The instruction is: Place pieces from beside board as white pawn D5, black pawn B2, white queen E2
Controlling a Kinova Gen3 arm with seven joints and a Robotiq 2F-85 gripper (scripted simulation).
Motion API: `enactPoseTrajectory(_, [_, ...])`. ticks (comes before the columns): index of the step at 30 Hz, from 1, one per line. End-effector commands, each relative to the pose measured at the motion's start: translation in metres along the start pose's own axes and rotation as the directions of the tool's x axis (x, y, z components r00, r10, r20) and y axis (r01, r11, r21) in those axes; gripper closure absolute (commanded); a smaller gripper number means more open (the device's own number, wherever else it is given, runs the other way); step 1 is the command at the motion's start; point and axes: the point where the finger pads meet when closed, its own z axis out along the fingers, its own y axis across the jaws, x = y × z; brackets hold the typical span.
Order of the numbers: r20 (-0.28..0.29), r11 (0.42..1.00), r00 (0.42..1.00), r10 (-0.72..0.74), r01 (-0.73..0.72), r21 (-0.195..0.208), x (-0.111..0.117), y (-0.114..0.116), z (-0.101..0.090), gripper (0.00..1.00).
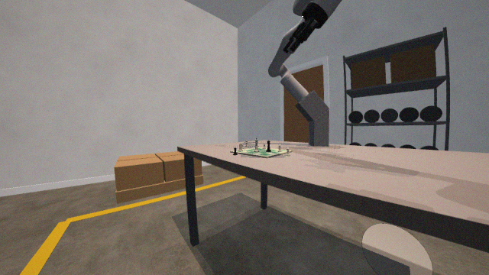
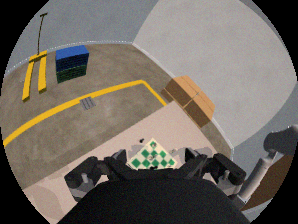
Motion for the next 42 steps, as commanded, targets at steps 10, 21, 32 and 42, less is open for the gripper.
enactPoseTrajectory(10, [0.000,1.000,1.000,0.001,-0.001,0.002,0.001,0.000,-0.001,0.00])
enactPoseTrajectory(21, [0.001,1.000,1.000,0.005,-0.005,0.002,0.000,-0.001,0.000,0.00])
enactPoseTrajectory(32, [0.017,0.991,0.991,0.132,-0.132,0.002,-0.031,-0.031,0.025,0.00])
enactPoseTrajectory(42, [0.051,0.943,0.941,0.334,-0.334,-0.008,-0.090,-0.075,0.073,0.00])
